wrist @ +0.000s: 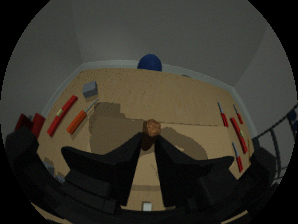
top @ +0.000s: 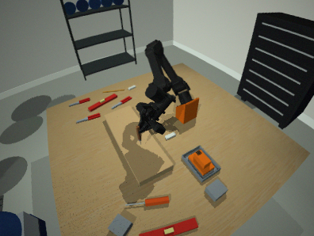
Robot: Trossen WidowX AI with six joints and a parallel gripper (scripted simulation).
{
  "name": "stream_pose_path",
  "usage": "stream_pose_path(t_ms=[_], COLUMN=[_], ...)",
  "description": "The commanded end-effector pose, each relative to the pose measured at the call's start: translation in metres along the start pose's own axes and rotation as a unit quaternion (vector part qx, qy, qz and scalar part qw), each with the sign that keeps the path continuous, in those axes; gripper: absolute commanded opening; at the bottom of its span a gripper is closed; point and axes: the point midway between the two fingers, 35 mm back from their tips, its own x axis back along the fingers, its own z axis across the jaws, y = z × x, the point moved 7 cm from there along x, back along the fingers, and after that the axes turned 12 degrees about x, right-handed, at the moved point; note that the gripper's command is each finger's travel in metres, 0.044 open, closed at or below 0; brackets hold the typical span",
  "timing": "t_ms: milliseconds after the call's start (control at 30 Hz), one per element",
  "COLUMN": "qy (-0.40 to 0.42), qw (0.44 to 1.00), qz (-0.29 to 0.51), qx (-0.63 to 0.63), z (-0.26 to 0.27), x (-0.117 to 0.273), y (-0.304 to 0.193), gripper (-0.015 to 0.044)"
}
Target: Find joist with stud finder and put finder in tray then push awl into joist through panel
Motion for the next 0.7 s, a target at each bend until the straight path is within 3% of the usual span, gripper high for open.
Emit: stream_pose_path(t_ms=[0,667], qy=[0.003,0.003], qw=[1.000,1.000], qz=[0.000,-0.001], qx=[0.004,0.004], z=[0.001,0.003], x=[-0.002,-0.010], y=[-0.003,-0.013], gripper=[0.0000,0.0000])
